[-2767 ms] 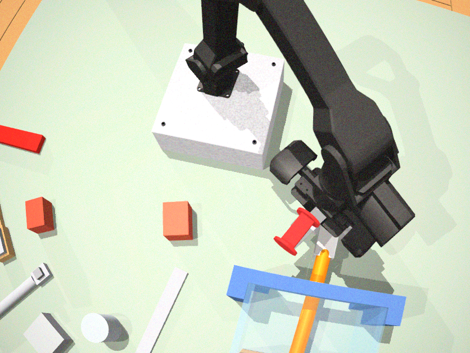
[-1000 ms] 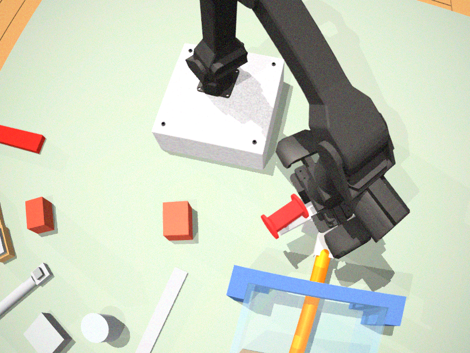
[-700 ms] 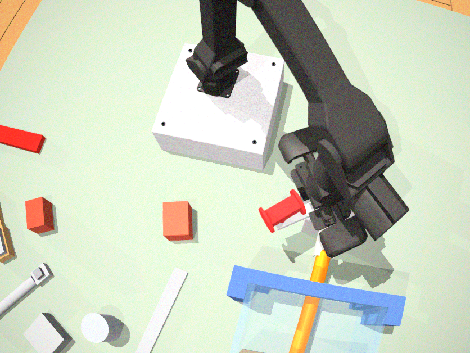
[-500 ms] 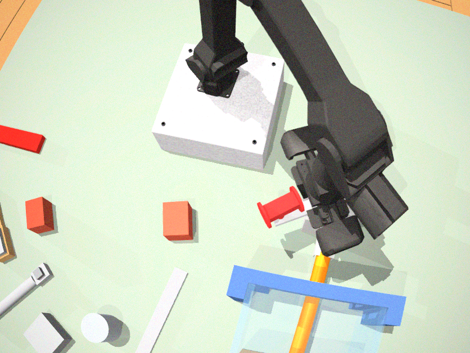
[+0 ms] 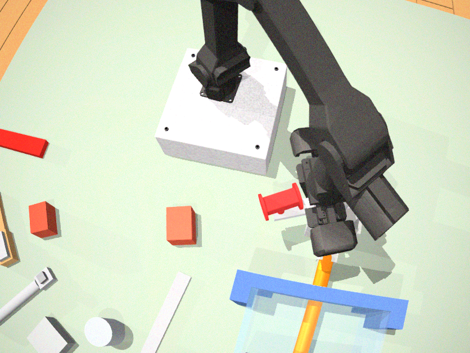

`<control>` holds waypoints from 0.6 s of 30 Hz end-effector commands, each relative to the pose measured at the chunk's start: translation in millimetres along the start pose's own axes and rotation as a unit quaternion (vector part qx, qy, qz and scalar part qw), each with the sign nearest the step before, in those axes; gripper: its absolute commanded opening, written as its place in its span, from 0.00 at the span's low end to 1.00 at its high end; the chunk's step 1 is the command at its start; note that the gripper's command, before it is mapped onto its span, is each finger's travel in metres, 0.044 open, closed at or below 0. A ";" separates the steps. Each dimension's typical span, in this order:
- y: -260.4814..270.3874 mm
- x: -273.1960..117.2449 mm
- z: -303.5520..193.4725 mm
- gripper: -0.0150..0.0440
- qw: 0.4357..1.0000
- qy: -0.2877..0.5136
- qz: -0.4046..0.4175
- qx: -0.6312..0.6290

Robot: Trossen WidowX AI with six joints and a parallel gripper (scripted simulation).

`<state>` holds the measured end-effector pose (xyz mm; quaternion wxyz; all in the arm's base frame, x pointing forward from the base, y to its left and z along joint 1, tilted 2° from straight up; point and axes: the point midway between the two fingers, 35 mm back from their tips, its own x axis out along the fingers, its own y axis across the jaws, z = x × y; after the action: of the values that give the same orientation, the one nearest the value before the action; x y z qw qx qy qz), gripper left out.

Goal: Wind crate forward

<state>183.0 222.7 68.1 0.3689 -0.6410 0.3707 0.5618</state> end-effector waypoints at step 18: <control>9.0 2.2 1.9 0.25 0.995 -0.003 0.012 0.099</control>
<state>176.0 220.0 65.8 0.4189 -0.6021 0.4248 0.5306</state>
